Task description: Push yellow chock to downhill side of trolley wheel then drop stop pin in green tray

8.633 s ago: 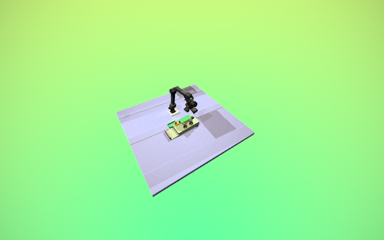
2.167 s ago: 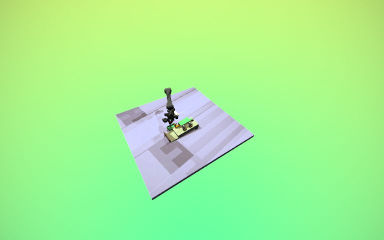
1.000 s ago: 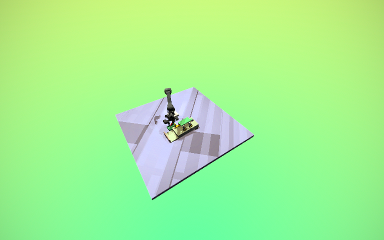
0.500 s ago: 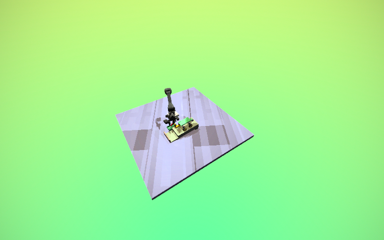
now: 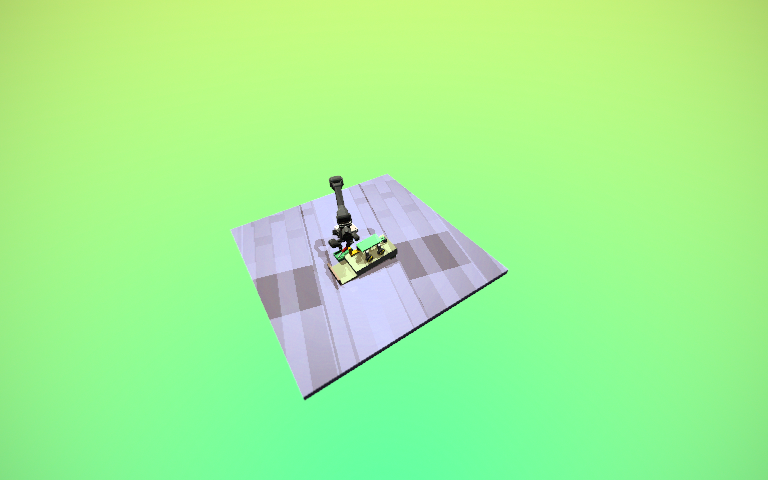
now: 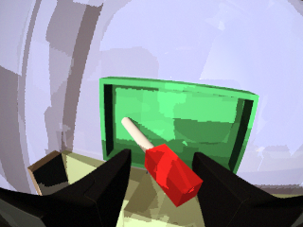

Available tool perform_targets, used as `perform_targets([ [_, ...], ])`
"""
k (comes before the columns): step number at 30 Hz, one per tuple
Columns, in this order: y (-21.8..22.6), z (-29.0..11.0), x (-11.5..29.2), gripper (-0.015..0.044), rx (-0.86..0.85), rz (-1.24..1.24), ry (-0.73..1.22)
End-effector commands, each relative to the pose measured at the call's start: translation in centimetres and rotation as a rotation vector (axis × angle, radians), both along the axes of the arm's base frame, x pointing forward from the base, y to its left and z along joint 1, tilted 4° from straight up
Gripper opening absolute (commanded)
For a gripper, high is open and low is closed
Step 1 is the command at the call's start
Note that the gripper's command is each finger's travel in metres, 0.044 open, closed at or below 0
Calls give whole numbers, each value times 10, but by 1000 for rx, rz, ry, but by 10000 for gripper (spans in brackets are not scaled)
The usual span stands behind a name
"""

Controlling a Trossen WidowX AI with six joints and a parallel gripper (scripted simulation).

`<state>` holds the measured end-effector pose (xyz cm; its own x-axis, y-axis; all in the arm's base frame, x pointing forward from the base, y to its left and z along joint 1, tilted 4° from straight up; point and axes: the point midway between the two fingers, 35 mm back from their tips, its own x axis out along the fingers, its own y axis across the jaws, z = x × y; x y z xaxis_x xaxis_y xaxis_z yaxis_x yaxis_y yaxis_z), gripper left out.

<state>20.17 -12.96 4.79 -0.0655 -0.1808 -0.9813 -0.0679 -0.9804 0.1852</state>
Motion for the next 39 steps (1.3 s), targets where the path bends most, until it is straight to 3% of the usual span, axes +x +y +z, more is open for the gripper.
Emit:
perform_targets([
  [1,2,-2,-1,190,-3,-5,4],
  [32,14,-12,-1,190,-2,-5,4],
  [37,13,-10,1,321,1,0,-1],
  [39,13,-10,1,340,1,0,-1],
])
